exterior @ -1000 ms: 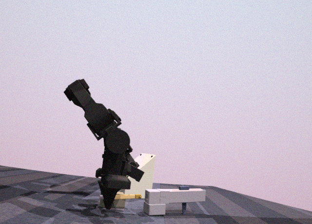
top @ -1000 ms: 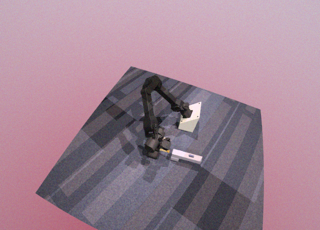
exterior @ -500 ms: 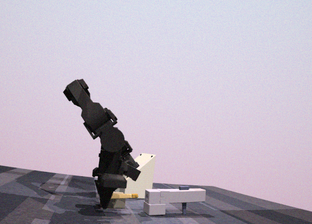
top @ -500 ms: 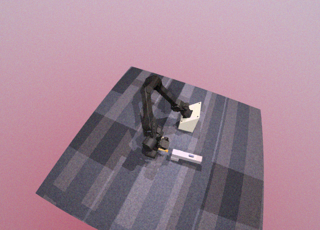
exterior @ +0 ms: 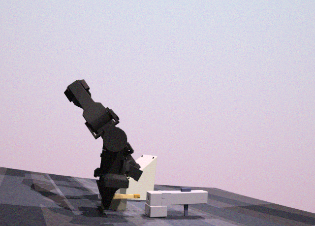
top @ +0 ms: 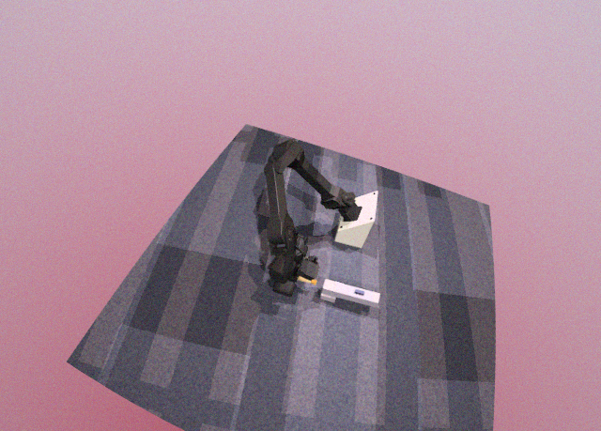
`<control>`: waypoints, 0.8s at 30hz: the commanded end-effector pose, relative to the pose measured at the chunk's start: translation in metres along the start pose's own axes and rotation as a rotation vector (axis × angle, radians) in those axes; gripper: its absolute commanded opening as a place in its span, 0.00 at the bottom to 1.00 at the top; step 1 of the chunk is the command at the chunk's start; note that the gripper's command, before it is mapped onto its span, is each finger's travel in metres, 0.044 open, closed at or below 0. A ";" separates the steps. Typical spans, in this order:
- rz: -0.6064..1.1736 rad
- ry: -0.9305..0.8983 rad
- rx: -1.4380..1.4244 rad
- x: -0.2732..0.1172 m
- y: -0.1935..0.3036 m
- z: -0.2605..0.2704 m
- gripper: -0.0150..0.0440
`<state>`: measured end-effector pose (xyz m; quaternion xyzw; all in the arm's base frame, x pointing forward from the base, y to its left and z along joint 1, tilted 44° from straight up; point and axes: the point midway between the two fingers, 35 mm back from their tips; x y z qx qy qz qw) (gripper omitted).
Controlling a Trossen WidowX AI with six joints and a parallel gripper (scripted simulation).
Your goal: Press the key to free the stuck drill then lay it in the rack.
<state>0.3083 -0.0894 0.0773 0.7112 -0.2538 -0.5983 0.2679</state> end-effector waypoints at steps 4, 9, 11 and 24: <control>-0.003 0.006 0.006 -0.004 0.000 0.000 0.25; -0.003 0.006 0.006 -0.005 -0.001 0.001 0.25; -0.003 0.006 0.006 -0.006 -0.001 0.001 0.25; -0.003 0.006 0.006 -0.009 -0.003 0.002 0.25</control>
Point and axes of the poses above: the point midway between the two fingers, 35 mm back from their tips, its own x axis out along the fingers, its own z axis across the jaws, y = z × x, and after that the axes turned 8 degrees about x, right-handed
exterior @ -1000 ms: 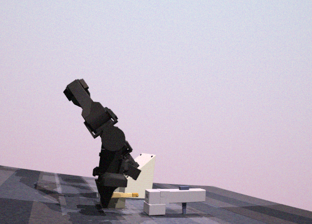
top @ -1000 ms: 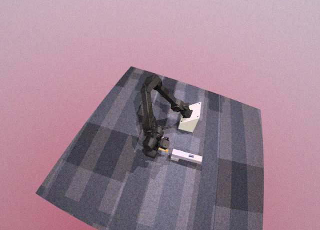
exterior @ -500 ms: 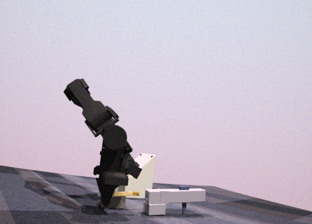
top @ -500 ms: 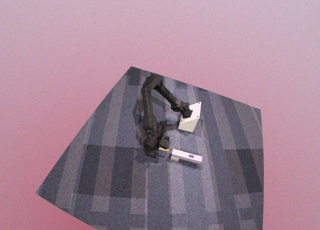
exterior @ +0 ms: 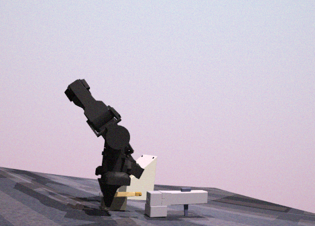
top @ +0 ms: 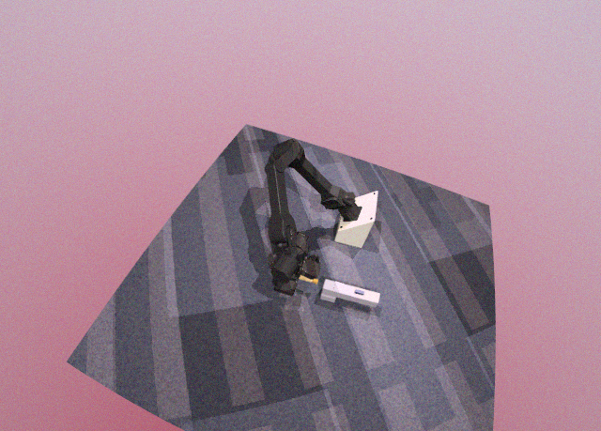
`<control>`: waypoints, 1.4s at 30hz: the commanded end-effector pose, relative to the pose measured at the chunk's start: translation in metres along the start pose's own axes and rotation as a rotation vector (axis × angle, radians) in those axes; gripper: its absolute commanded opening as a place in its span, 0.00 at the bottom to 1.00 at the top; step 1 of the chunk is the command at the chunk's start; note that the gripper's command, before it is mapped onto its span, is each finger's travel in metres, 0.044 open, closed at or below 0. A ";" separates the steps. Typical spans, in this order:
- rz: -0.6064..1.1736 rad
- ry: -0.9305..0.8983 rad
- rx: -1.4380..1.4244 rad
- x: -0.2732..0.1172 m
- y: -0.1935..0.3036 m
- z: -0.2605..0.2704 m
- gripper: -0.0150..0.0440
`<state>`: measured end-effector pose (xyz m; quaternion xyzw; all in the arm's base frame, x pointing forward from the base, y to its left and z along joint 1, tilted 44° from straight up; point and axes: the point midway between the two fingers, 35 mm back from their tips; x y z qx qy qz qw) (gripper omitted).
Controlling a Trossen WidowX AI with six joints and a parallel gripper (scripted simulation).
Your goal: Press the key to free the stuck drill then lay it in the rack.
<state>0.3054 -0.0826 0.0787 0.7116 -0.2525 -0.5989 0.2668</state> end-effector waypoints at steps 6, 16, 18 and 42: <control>0.000 0.006 0.006 -0.005 0.000 0.000 0.25; 0.000 0.006 0.006 -0.007 -0.002 0.001 0.25; 0.000 0.006 0.006 -0.008 -0.002 0.001 0.25; 0.000 0.006 0.006 -0.014 -0.005 0.001 0.25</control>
Point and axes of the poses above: the point midway between the two fingers, 35 mm back from their tips, its own x axis out along the fingers, its own z axis across the jaws, y = z × x, and after that the axes turned 8 degrees about x, right-handed
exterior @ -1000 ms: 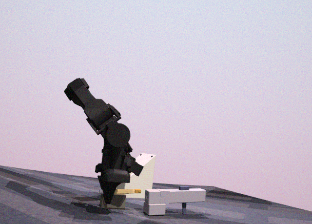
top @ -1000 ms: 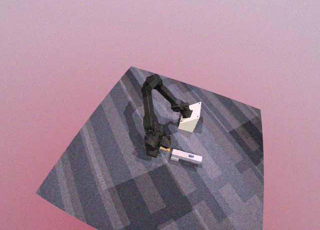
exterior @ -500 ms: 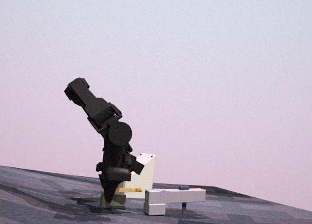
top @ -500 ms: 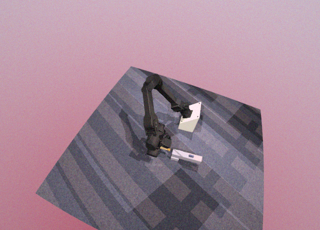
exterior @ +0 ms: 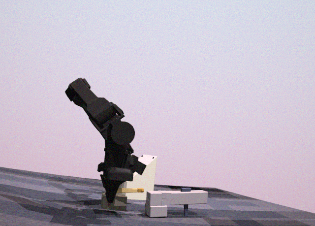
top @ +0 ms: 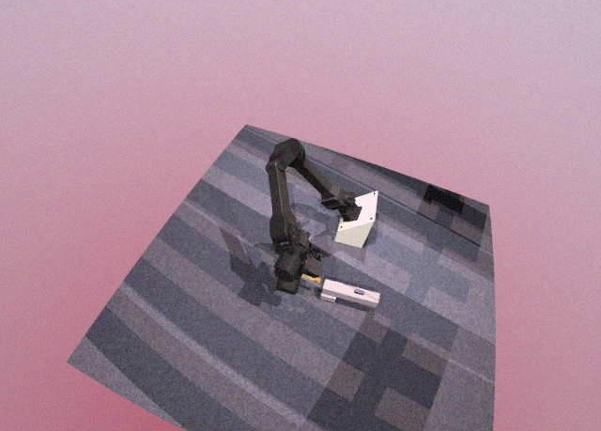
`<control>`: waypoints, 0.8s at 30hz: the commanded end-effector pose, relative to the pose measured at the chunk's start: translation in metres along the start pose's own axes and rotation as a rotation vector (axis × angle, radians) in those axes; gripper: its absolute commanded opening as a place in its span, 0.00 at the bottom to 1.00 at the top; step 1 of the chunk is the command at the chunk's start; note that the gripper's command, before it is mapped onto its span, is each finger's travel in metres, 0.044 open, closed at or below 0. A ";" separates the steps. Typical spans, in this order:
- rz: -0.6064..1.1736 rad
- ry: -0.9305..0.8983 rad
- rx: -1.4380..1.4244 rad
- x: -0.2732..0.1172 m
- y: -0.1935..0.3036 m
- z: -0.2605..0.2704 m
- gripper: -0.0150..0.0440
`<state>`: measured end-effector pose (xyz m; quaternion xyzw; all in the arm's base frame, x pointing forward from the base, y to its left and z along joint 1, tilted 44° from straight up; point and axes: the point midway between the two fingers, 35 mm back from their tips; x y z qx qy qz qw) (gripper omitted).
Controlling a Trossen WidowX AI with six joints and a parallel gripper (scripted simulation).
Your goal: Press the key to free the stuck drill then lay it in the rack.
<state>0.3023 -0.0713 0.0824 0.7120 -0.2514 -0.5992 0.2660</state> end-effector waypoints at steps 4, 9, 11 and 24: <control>0.003 0.006 0.006 -0.004 0.001 -0.001 0.25; 0.003 0.006 0.006 -0.005 0.001 -0.001 0.25; 0.003 0.006 0.006 -0.006 0.001 -0.001 0.25; 0.002 0.006 0.006 -0.009 0.000 -0.001 0.25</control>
Point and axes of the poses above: the point midway between the two fingers, 35 mm back from their tips, its own x axis out along the fingers, its own z axis across the jaws, y = z × x, and after that the axes turned 8 degrees about x, right-handed
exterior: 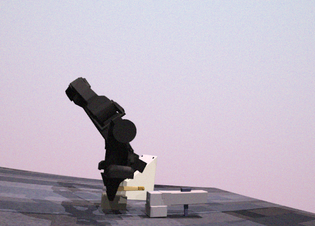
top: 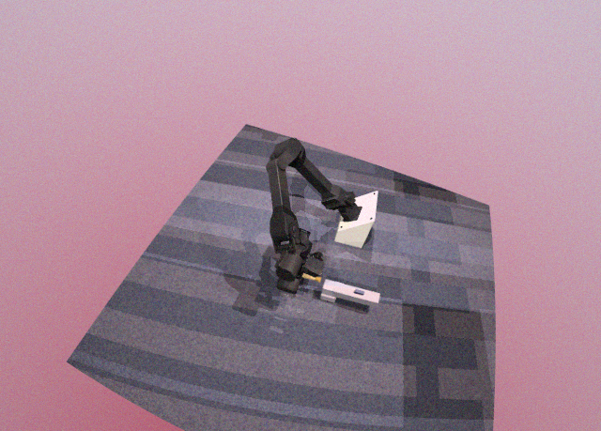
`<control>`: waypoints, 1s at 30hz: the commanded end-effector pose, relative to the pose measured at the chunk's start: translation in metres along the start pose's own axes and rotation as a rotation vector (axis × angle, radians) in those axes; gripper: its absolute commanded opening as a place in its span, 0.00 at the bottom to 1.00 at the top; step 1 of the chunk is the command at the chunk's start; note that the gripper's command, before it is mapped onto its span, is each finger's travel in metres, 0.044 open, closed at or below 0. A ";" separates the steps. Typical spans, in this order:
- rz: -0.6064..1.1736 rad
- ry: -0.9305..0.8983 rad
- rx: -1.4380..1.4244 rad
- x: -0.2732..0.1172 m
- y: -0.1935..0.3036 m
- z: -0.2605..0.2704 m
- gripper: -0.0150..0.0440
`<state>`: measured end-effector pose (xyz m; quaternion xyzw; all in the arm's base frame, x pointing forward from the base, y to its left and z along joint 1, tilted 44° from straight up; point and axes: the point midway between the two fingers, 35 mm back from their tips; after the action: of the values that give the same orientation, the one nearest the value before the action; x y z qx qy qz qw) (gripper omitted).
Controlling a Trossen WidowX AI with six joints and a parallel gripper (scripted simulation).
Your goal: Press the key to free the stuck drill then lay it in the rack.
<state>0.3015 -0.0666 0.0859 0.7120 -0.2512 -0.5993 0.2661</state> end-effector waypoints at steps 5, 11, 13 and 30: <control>0.003 0.006 0.006 -0.004 0.001 -0.001 0.25; 0.003 0.006 0.006 -0.005 0.001 -0.001 0.25; 0.003 0.006 0.006 -0.006 0.001 -0.001 0.25; 0.002 0.006 0.006 -0.009 0.002 -0.001 0.25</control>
<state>0.3013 -0.0626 0.0907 0.7120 -0.2510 -0.5994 0.2662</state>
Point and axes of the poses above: the point midway between the two fingers, 35 mm back from their tips, its own x axis out along the fingers, its own z axis across the jaws, y = z × x, and after that the axes turned 8 degrees about x, right-handed
